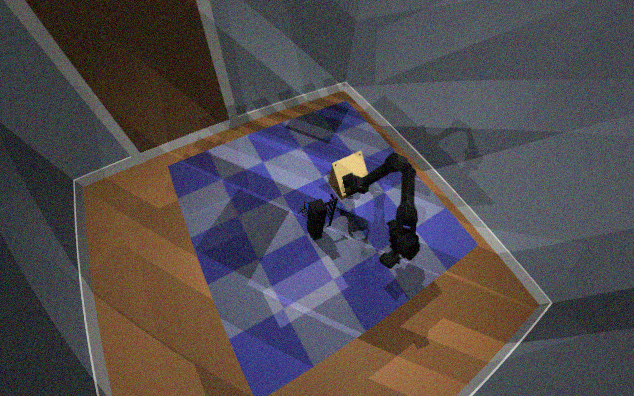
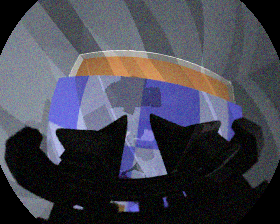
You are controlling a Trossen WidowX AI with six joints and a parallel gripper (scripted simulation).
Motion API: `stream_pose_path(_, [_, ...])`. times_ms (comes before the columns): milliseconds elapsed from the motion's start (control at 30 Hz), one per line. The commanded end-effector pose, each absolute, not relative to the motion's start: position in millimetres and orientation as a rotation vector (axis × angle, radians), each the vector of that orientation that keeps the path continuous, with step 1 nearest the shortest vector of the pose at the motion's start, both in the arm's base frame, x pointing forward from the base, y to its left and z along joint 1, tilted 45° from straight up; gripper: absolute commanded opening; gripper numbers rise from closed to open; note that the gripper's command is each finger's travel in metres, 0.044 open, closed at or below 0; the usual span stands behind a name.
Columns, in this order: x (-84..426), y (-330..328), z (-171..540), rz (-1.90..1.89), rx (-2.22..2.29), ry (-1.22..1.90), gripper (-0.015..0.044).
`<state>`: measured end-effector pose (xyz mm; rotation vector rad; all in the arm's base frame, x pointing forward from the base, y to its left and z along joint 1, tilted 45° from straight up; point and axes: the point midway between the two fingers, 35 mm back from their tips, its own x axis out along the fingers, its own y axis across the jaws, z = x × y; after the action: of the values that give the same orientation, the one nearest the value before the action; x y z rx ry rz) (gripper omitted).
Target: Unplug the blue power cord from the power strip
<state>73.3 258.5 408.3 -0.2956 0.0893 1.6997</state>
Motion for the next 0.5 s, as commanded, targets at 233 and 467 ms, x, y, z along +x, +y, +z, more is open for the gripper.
stream_pose_path(233, [179.3, 248.4, 386.9, 1.360, -0.307, 0.169, 0.0160])
stream_pose_path(467, [248.0, 218.4, 371.1, 1.133, -0.288, 0.236, 0.0160])
